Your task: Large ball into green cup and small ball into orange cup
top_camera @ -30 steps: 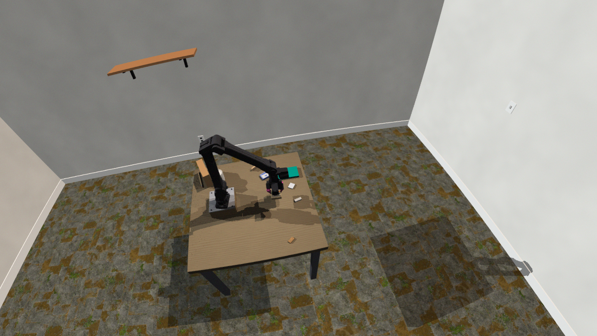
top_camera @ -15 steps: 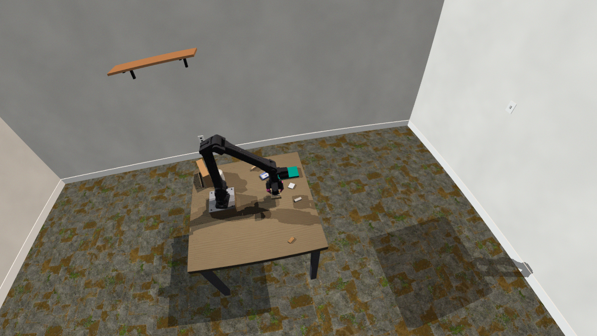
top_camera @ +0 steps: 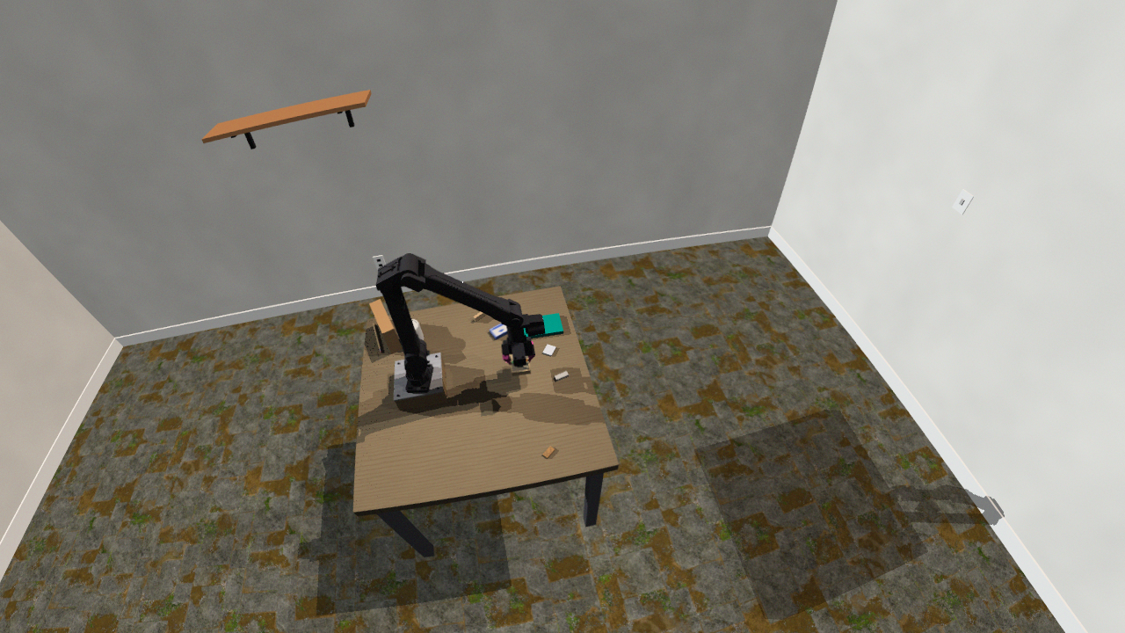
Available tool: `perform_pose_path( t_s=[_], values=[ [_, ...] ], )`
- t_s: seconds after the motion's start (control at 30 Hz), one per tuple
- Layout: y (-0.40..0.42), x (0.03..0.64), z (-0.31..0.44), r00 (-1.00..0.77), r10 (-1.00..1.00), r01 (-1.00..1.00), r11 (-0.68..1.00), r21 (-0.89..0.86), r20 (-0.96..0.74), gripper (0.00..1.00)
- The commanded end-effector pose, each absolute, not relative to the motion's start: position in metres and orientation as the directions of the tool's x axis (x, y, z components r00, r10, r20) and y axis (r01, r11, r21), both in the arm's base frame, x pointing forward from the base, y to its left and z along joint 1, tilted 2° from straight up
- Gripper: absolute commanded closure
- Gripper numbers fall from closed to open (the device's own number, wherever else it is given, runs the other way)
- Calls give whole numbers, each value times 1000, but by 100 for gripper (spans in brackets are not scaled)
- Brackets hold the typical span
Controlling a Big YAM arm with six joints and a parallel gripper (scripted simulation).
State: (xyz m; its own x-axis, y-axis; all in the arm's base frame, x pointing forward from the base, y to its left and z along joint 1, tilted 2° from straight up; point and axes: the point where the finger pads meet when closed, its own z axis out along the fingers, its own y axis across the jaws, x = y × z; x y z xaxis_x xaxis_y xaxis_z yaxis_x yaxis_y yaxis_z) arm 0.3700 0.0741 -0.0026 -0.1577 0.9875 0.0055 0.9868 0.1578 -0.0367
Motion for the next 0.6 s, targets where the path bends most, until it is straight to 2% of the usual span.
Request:
perform_pose_path(
  t_s=[0.0, 0.17, 0.2, 0.57],
  values=[
    [71, 378, 8, -149, 989, 989, 148, 23, 14, 31],
    [76, 379, 6, -160, 987, 986, 159, 44, 9, 31],
    [80, 396, 9, -160, 987, 986, 160, 56, 6, 31],
    [81, 391, 8, -154, 988, 987, 154, -44, -8, 31]
  ],
)
